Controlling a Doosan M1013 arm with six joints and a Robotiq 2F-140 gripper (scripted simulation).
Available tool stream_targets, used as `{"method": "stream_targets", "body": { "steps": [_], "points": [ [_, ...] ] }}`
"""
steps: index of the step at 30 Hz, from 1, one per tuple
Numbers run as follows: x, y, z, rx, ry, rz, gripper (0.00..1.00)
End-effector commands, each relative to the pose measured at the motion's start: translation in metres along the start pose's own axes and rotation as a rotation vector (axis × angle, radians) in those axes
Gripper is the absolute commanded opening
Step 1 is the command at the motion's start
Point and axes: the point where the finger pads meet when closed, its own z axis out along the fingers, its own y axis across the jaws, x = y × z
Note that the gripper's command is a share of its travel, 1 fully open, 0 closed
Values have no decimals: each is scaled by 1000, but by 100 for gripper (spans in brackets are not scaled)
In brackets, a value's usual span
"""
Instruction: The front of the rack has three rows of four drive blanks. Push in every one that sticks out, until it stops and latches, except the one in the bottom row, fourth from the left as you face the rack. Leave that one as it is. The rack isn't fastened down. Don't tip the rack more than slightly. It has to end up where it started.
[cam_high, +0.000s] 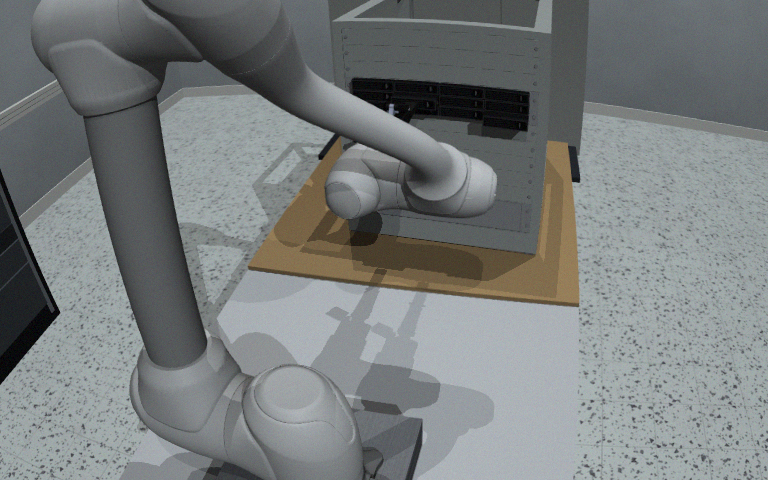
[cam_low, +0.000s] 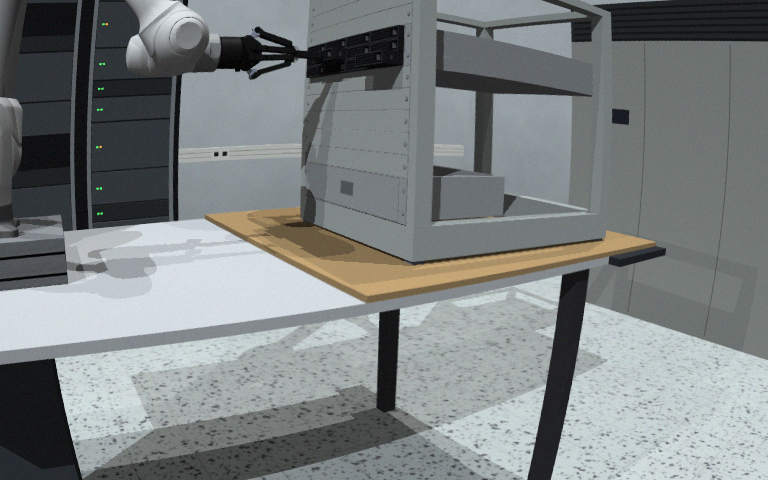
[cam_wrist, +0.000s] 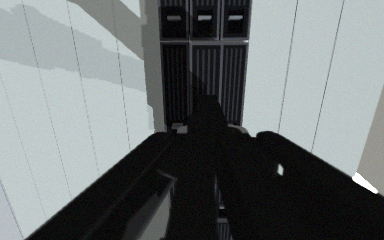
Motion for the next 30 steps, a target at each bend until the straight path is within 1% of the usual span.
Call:
{"method": "stream_targets", "body": {
  "steps": [1, 7, 19, 25, 30],
  "points": [
    [0, 1, 1, -1, 0, 0, 10],
    [0, 1, 10, -1, 0, 0, 10],
    [0, 1, 11, -1, 0, 0, 10],
    [0, 1, 19, -1, 0, 0, 10],
    [0, 1, 20, -1, 0, 0, 10]
  ]
}}
